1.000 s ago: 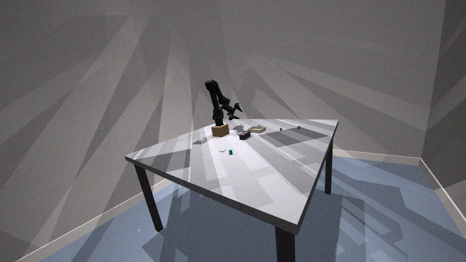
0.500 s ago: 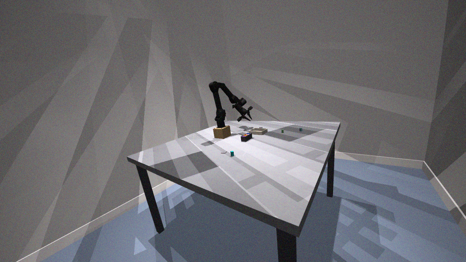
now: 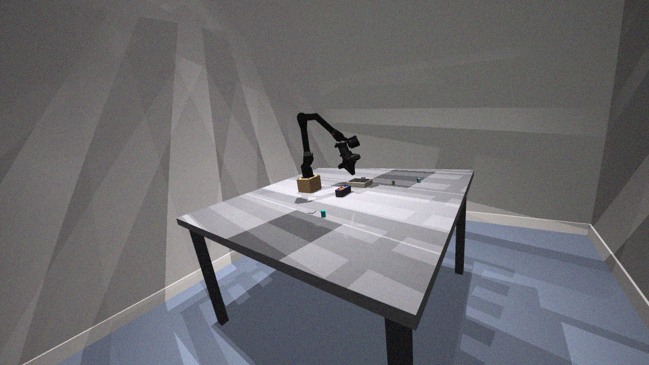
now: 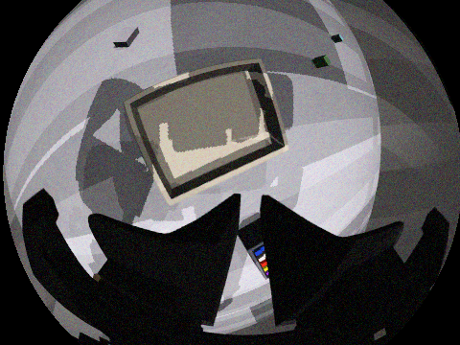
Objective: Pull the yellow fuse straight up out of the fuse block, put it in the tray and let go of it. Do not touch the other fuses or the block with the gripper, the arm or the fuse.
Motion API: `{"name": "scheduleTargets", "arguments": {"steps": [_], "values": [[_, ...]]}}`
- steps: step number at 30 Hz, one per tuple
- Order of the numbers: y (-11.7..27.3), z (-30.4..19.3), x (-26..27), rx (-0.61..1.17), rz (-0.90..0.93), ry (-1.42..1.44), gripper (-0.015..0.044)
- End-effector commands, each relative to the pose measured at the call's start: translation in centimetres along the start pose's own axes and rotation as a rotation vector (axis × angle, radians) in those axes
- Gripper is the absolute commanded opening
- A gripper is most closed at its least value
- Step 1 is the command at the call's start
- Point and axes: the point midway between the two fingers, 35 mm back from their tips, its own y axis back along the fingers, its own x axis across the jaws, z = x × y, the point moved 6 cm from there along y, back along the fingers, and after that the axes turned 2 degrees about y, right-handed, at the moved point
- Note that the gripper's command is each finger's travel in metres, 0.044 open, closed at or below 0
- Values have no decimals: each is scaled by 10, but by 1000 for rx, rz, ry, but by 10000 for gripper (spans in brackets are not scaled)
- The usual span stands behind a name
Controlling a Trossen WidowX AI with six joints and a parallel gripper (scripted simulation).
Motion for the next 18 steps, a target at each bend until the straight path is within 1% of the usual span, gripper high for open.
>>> {"name": "scheduleTargets", "arguments": {"steps": [1,8,14,18], "values": [[-9,-16,-22,43,56,-172,62],[-29,-79,-74,156,197,-669,62],[-34,-138,-98,254,318,-1085,62],[-34,-144,-100,264,331,-1131,62]]}}
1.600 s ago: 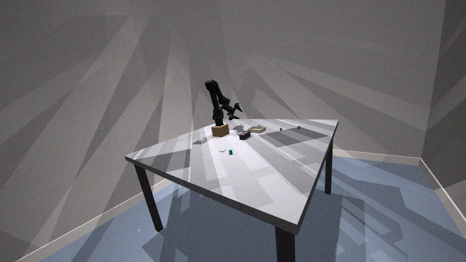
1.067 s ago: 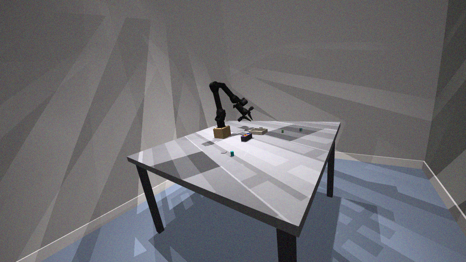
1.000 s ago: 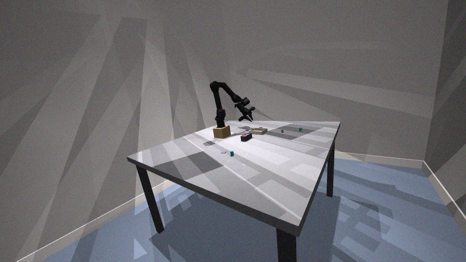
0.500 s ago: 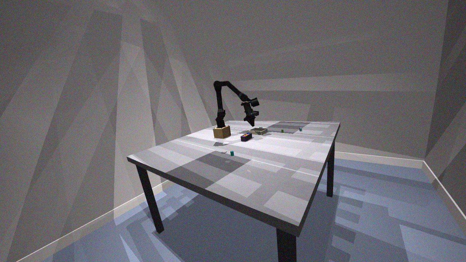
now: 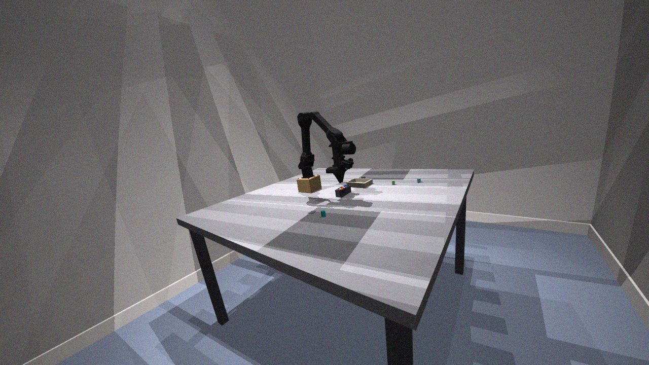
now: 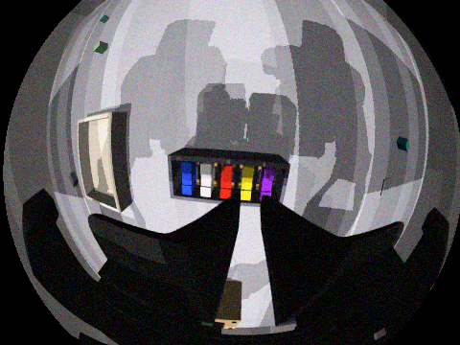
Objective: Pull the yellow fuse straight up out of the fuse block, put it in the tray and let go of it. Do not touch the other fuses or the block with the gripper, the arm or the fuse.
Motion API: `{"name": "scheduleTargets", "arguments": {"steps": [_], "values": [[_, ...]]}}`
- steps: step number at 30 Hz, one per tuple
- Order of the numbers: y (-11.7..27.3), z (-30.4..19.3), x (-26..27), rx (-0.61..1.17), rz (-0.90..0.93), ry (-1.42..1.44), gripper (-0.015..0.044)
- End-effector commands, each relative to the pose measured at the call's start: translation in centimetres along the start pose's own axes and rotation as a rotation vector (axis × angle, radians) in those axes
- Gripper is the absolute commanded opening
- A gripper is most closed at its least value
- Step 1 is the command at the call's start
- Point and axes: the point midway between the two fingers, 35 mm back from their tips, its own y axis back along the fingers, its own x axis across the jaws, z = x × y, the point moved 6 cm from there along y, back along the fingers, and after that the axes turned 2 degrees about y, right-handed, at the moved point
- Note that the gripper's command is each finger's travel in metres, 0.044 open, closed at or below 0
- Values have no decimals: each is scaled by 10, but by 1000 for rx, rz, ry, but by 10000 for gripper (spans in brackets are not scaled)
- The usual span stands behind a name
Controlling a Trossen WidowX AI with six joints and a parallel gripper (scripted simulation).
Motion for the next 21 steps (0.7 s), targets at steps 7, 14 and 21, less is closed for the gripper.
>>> {"name": "scheduleTargets", "arguments": {"steps": [7,14,21], "values": [[-2,0,-2,8,23,-33,62],[-8,0,-1,8,23,-33,62],[-15,-1,-1,8,23,-33,62]]}}
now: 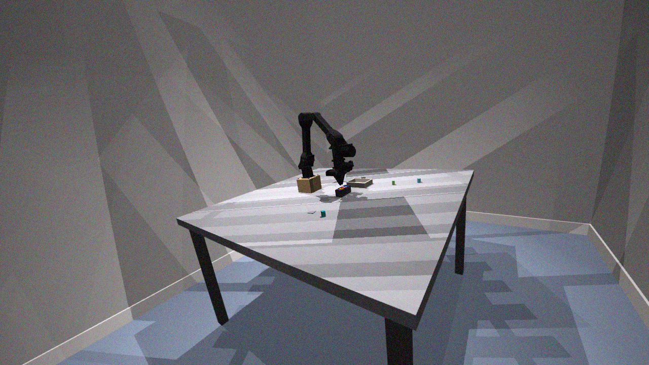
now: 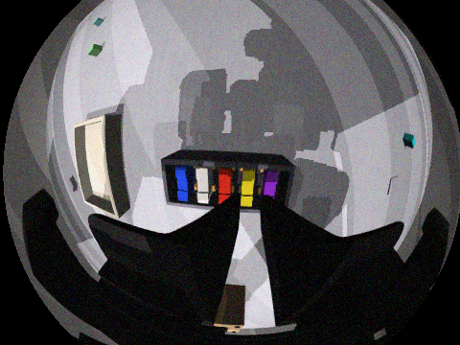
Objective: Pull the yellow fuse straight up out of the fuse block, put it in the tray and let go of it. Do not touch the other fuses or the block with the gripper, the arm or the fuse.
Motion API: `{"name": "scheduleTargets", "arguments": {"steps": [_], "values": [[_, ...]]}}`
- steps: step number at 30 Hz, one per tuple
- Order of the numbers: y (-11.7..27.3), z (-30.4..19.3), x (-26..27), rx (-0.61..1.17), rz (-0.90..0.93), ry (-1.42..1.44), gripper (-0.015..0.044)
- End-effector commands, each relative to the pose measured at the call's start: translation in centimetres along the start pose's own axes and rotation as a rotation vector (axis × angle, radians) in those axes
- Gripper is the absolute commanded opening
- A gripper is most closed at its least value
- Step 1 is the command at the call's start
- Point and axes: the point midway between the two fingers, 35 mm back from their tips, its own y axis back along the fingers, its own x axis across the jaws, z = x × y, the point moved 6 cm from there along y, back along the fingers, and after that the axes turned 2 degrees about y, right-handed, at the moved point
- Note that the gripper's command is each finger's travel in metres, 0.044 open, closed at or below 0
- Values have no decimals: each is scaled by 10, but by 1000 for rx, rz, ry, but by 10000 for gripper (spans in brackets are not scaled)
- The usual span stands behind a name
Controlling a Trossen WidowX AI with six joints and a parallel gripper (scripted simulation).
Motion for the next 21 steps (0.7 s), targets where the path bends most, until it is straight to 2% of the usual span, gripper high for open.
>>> {"name": "scheduleTargets", "arguments": {"steps": [1,21], "values": [[-4,-1,1,0,6,-5,62],[-18,-2,1,0,6,-5,62]]}}
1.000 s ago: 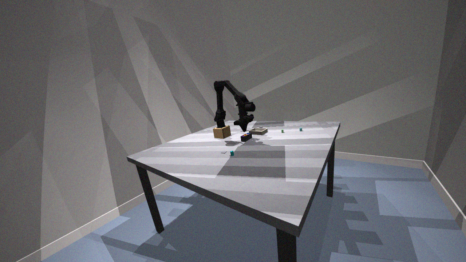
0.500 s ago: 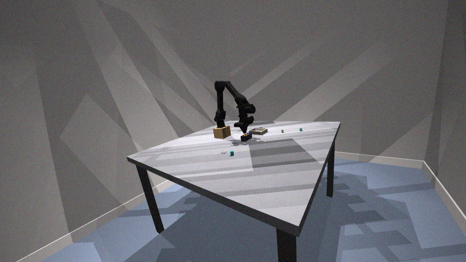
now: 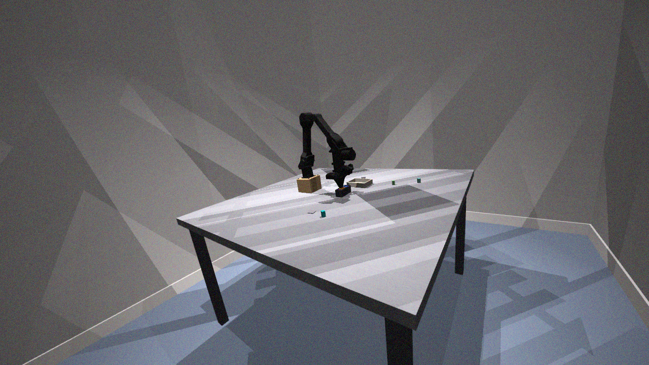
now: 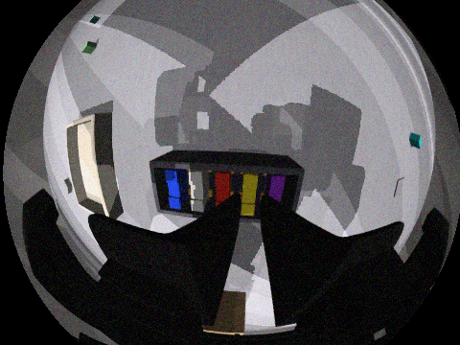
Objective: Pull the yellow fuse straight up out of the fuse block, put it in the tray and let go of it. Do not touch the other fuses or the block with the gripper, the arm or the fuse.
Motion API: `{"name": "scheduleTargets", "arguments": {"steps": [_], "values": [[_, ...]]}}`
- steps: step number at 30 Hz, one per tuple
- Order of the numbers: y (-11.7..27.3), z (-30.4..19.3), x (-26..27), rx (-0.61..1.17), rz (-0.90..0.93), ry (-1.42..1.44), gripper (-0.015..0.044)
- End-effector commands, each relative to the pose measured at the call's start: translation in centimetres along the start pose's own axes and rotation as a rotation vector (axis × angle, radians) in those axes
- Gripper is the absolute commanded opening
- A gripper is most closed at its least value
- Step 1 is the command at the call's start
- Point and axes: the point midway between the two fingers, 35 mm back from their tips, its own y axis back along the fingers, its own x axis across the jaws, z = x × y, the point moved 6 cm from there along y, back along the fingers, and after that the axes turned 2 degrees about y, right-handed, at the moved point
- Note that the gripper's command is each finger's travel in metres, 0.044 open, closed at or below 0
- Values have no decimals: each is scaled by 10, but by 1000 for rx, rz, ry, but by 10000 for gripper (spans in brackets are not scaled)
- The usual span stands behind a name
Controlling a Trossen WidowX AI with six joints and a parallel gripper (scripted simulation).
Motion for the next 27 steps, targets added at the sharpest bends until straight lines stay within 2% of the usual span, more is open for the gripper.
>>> {"name": "scheduleTargets", "arguments": {"steps": [1,22,27], "values": [[0,0,0,-3,6,-3,62],[-10,0,0,-3,6,-3,62],[-9,0,0,0,0,-1,28]]}}
